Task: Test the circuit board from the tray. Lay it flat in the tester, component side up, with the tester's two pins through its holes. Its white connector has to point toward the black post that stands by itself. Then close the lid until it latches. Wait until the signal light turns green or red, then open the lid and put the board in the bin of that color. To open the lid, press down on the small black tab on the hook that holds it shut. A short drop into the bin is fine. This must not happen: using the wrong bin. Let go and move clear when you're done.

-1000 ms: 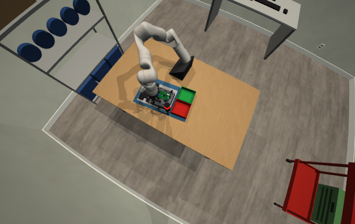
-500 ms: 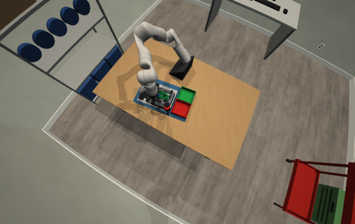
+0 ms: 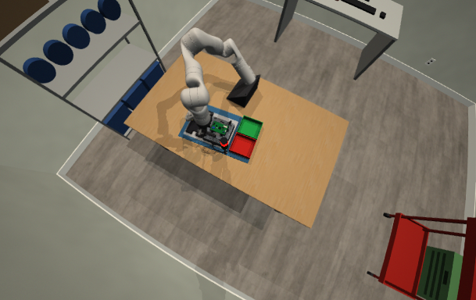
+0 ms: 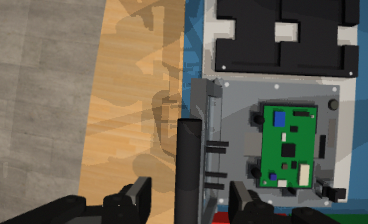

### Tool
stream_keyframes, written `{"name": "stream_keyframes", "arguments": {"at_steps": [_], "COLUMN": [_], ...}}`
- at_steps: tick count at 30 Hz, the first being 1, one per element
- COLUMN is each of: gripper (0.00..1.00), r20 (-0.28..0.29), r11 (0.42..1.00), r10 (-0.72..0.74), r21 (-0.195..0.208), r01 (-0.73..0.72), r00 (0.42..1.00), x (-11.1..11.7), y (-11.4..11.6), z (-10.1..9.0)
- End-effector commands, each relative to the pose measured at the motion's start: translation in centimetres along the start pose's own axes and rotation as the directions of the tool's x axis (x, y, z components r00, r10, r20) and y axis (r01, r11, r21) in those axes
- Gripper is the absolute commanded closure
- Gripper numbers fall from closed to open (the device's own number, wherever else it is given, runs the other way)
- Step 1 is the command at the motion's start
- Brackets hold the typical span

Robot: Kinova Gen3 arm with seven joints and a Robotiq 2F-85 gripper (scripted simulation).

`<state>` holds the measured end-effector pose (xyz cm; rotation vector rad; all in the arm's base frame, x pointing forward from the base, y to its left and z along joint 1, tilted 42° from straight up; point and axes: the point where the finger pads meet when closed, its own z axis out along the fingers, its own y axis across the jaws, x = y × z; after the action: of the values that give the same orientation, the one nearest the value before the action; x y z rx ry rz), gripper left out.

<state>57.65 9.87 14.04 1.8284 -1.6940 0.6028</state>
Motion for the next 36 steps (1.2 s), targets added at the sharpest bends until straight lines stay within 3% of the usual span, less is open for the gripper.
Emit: {"name": "stream_keyframes", "arguments": {"at_steps": [1,12,13,36], "gripper": [0.5,0.5,0.0,0.0], "r20": [0.004,0.004,0.004,0.004], "r11": [1.0,1.0,1.0,1.0], "r10": [0.0,0.0,0.0,0.0], "r21": [0.012,0.012,0.012,0.012], "r01": [0.0,0.0,0.0,0.0], "r00": [1.0,1.0,1.0,1.0], "x": [-0.3,-0.3,-0.3,-0.3], "y": [-0.2,-0.2,-0.2,-0.2], "z": [-1.3,-2.4,-2.4,-2.4]}}
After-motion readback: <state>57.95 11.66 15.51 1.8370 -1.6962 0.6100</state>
